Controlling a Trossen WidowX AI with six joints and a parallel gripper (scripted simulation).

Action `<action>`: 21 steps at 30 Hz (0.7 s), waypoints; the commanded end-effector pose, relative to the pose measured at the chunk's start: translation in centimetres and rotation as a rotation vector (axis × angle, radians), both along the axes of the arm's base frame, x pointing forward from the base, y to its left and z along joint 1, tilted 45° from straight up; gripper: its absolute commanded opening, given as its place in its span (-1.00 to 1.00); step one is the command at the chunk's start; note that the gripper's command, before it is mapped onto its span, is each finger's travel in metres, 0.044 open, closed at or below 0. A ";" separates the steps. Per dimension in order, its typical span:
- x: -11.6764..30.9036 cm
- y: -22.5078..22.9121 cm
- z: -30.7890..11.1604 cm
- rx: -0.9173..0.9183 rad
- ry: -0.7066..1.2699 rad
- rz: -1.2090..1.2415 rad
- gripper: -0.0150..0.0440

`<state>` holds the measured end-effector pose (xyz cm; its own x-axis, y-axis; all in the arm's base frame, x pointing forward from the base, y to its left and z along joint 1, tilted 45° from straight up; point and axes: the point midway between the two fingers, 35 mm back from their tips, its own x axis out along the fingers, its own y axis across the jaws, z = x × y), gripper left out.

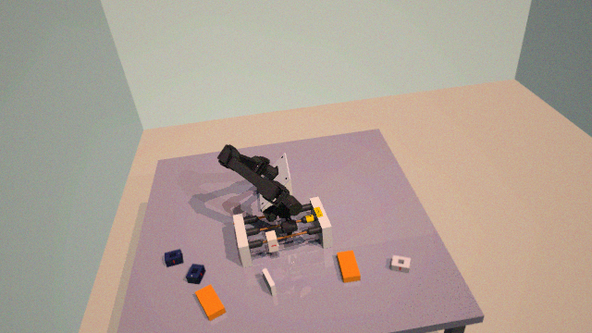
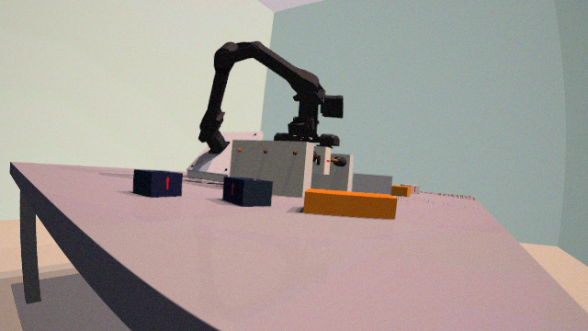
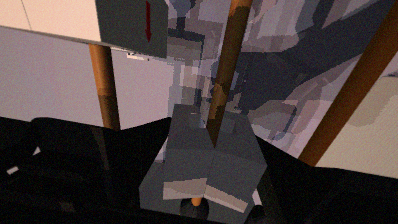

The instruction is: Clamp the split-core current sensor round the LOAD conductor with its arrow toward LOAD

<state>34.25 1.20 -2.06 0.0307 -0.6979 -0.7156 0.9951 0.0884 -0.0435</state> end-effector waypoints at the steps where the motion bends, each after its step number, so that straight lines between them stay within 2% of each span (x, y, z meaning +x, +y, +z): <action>1: 0.0 0.0 0.1 0.000 -0.001 -0.001 0.66; 21: 0.0 0.0 0.1 0.000 -0.001 -0.001 0.21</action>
<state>34.25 1.18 -2.05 0.0299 -0.6977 -0.7157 0.9952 0.0877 -0.0439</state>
